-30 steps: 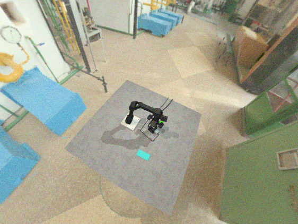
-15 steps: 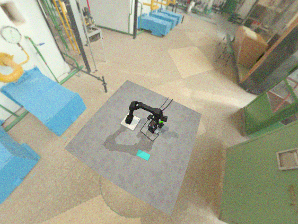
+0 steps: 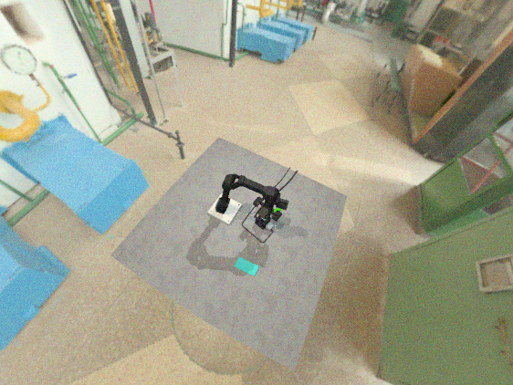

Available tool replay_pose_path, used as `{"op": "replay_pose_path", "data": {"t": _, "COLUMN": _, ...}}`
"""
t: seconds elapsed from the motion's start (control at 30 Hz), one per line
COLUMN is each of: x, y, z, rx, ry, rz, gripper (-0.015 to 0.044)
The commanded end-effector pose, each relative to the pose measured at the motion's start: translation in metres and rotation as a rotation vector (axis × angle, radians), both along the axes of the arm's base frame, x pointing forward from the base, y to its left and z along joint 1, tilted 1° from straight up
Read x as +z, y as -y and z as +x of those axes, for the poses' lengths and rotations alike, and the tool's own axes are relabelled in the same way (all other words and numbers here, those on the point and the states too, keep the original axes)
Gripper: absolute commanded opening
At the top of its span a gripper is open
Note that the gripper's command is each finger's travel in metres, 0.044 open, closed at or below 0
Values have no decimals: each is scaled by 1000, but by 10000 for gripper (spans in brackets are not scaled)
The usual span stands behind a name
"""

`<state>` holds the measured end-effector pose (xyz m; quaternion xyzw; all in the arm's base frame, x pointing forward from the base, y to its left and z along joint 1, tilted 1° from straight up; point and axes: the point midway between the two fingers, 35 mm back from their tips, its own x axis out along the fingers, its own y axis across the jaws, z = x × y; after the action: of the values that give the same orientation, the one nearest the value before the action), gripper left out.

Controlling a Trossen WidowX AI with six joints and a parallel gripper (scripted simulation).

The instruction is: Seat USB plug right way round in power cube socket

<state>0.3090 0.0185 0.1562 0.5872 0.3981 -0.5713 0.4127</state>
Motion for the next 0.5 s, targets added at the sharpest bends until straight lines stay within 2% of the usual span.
{"op": "replay_pose_path", "data": {"t": 0.0, "x": -1, "y": 1, "z": 0, "rx": -7, "ry": 0, "rz": -6, "gripper": 0}}
{"op": "replay_pose_path", "data": {"t": 0.47, "x": -3, "y": 2, "z": 0, "rx": -14, "ry": -2, "rz": -11, "gripper": 0}}
